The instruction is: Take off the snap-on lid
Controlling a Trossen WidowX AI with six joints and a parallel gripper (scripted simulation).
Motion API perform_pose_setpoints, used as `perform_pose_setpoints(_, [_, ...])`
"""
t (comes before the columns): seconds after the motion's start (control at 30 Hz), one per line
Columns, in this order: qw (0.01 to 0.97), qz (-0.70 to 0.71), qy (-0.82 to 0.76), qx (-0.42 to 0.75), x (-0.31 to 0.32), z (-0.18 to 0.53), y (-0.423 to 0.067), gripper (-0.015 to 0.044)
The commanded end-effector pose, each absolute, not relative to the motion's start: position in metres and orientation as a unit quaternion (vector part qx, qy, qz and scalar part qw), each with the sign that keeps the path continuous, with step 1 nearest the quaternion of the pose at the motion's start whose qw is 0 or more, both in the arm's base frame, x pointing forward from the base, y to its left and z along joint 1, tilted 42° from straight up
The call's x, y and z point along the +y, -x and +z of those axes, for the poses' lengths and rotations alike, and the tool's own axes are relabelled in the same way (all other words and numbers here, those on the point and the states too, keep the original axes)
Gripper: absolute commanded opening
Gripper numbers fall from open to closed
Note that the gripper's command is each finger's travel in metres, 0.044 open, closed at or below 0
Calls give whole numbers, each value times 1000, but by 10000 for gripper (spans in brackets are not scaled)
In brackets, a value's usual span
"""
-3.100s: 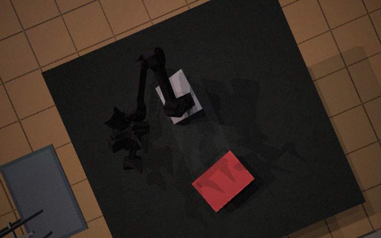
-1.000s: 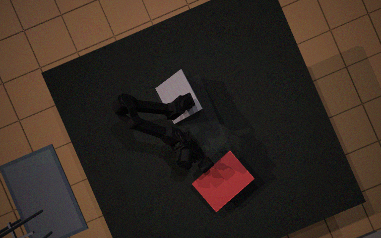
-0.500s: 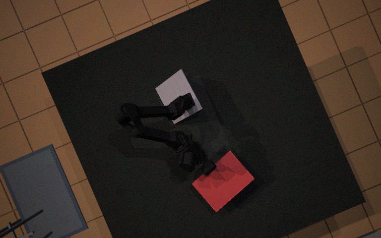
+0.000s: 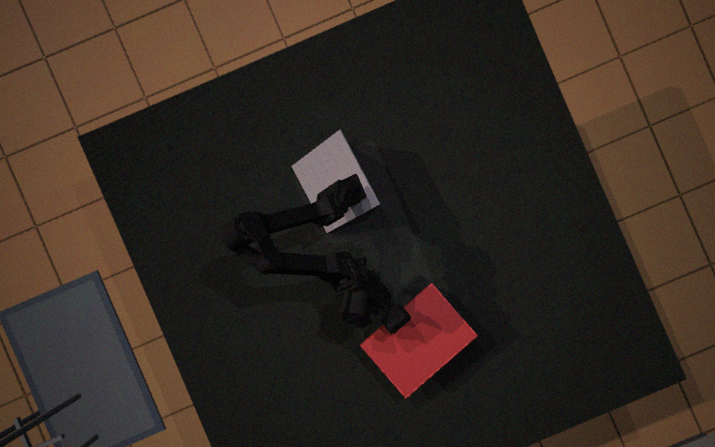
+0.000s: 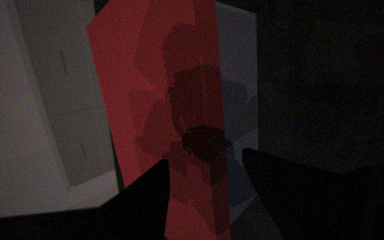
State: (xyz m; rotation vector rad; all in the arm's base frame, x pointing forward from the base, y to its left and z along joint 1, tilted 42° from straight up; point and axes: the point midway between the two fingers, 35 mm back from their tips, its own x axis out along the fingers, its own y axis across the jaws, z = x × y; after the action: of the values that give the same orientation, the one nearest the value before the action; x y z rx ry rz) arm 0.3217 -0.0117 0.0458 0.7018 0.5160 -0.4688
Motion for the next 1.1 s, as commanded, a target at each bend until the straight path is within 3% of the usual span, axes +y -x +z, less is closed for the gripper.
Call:
perform_pose_setpoints(0.0, [881,-222,-337,246,-13,43,-328,235])
perform_pose_setpoints(0.27, [881,-222,-337,246,-16,35,-335,235])
perform_pose_setpoints(0.33, [881,-222,-337,246,-16,35,-335,182])
perform_pose_setpoints(0.7, [881,-222,-337,246,-16,35,-335,109])
perform_pose_setpoints(0.83, [881,-222,-337,246,-16,35,-335,4])
perform_pose_setpoints(1.07, [881,-223,-338,246,-16,36,-334,0])
